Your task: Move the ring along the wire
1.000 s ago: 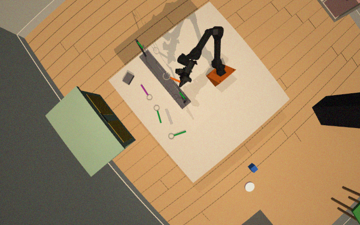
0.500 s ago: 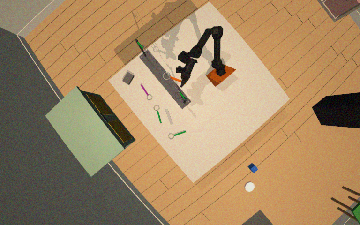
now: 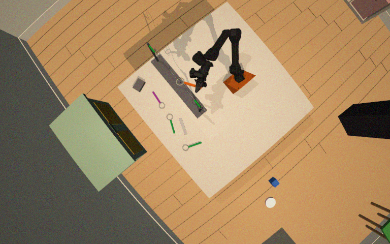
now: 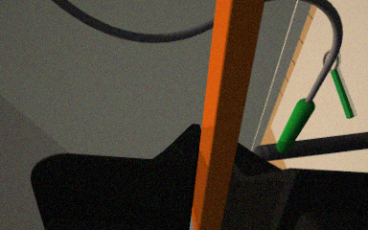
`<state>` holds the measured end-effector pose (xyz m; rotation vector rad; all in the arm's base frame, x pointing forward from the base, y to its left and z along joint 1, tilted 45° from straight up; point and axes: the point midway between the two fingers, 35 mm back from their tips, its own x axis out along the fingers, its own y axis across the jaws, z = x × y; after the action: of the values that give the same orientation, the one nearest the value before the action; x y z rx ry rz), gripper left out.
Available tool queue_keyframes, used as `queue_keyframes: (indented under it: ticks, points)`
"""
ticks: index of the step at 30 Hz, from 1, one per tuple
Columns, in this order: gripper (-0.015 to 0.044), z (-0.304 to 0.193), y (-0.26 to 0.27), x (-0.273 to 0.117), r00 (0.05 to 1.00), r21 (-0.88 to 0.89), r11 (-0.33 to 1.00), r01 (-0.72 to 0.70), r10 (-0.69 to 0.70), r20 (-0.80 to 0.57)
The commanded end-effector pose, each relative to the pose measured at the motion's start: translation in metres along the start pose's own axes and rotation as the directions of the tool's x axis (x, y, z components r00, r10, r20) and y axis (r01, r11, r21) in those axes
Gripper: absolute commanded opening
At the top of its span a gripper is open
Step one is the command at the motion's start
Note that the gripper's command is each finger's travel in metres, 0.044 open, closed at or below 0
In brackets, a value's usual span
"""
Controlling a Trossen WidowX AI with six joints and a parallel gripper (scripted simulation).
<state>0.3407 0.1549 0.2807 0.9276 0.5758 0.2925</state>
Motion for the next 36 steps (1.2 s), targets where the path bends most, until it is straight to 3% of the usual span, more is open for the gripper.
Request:
queue_keyframes:
  ticks: [1, 14, 36]
  points:
    - [-0.0150, 0.000, 0.013, -0.002, 0.999, 0.050, 0.998, -0.035, 0.035, -0.009]
    - [-0.0150, 0.003, 0.023, -0.005, 1.000, 0.030, 0.999, -0.024, 0.024, -0.007]
    - [-0.0150, 0.006, 0.001, -0.004, 0.985, -0.307, 0.937, 0.170, -0.159, 0.061]
